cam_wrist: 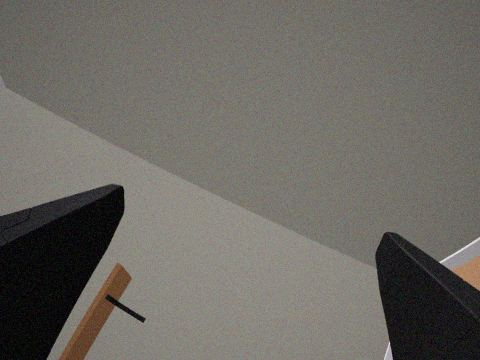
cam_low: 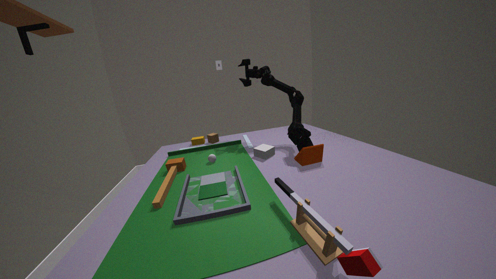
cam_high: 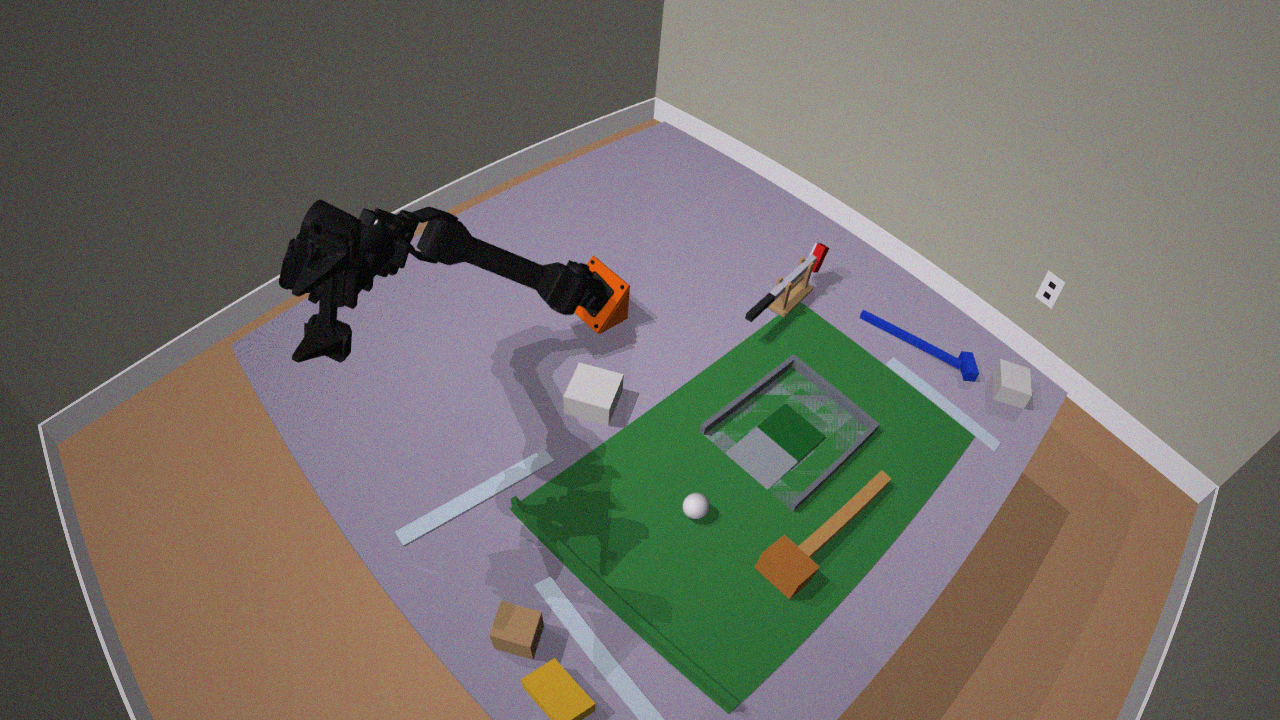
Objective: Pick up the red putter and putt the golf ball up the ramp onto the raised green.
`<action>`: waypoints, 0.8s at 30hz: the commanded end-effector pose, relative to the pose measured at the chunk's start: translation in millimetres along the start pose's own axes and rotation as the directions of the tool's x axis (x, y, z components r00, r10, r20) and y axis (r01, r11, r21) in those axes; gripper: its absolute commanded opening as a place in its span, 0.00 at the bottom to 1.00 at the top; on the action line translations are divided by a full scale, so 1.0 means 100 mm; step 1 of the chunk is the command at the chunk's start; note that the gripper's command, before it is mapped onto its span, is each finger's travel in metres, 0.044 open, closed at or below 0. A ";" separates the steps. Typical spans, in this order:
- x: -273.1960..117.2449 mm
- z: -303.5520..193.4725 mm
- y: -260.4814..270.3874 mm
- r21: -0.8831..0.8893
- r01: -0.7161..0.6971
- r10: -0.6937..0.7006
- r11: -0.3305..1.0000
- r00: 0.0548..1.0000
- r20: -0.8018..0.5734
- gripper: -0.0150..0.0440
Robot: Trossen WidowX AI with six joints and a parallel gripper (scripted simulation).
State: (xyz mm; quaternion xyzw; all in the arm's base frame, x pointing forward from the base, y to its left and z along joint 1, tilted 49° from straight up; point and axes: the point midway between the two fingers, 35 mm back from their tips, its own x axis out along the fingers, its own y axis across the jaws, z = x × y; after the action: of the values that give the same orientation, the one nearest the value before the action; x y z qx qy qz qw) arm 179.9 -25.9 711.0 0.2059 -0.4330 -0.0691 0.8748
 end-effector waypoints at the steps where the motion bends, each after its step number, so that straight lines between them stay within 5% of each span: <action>1: 0.09 -0.72 0.08 -0.077 -0.028 0.015 0.997 0.986 -0.165 1.00; 5: 0.09 -0.92 0.20 -0.009 -0.072 0.069 0.997 0.977 -0.200 1.00; 14: -0.10 -2.36 0.41 -0.133 -0.186 0.093 0.974 0.852 -0.516 1.00; 24: -0.84 -3.90 0.59 -0.222 -0.418 0.069 0.881 0.577 -0.814 1.00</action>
State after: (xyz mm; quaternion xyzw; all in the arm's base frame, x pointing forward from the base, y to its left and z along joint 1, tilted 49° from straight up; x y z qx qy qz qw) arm 413.8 141.6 509.6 0.0183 -0.0666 0.0435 0.9967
